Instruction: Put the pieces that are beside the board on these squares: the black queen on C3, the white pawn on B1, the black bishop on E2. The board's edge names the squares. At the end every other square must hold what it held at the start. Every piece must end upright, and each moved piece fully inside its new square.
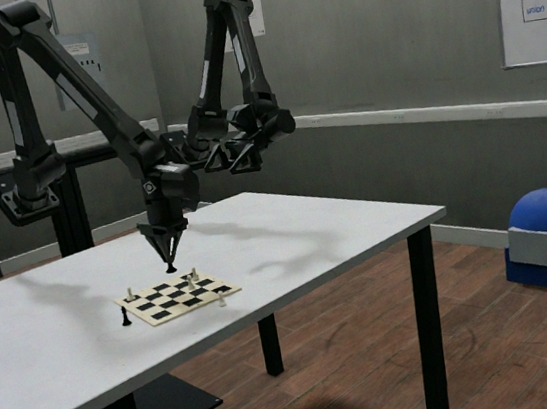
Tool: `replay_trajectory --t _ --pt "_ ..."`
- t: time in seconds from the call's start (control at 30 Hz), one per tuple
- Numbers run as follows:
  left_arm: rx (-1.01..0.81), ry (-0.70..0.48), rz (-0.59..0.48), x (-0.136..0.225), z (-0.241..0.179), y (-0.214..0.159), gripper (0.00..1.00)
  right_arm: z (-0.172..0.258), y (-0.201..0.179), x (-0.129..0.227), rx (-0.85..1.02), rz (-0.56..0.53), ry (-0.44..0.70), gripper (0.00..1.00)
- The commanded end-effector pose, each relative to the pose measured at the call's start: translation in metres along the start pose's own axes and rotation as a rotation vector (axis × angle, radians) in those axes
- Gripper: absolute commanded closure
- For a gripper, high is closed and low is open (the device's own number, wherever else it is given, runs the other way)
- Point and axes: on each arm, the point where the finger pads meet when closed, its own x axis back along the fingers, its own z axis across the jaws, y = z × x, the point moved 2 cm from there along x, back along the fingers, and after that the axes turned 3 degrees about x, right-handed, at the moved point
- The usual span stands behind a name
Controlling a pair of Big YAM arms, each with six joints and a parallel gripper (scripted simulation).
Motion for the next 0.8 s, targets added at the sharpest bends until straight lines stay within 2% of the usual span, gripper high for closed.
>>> replay_trajectory --t 0.0,0.07,0.17,0.47,0.6,0.7,0.73,0.77 --pt "-0.051 0.014 -0.012 0.006 0.008 0.014 0.00 0.013 0.003 -0.030 0.007 0.002 0.023 0.95" --pt "-0.051 0.014 -0.012 0.006 0.008 0.014 0.00 0.016 0.013 -0.041 0.006 -0.002 0.021 0.95" --pt "-0.054 0.015 -0.013 0.006 0.009 0.014 0.00 -0.002 0.012 -0.052 0.012 -0.003 0.000 0.95" --pt "-0.046 0.008 -0.011 0.002 0.008 0.010 0.00 -0.025 -0.001 -0.055 0.005 0.003 0.014 0.95" --pt "-0.046 0.008 -0.011 0.002 0.008 0.010 0.00 -0.013 0.008 -0.056 0.003 -0.001 0.007 0.95" --pt "-0.046 0.008 -0.011 0.002 0.008 0.010 0.00 0.008 0.017 -0.074 0.007 -0.005 0.019 0.95" --pt "-0.046 0.008 -0.011 0.002 0.008 0.010 0.00 -0.001 0.011 -0.067 0.005 -0.003 0.009 0.95" --pt "-0.046 0.008 -0.011 0.002 0.008 0.010 0.00 -0.006 0.008 -0.063 0.001 -0.002 -0.002 0.83"
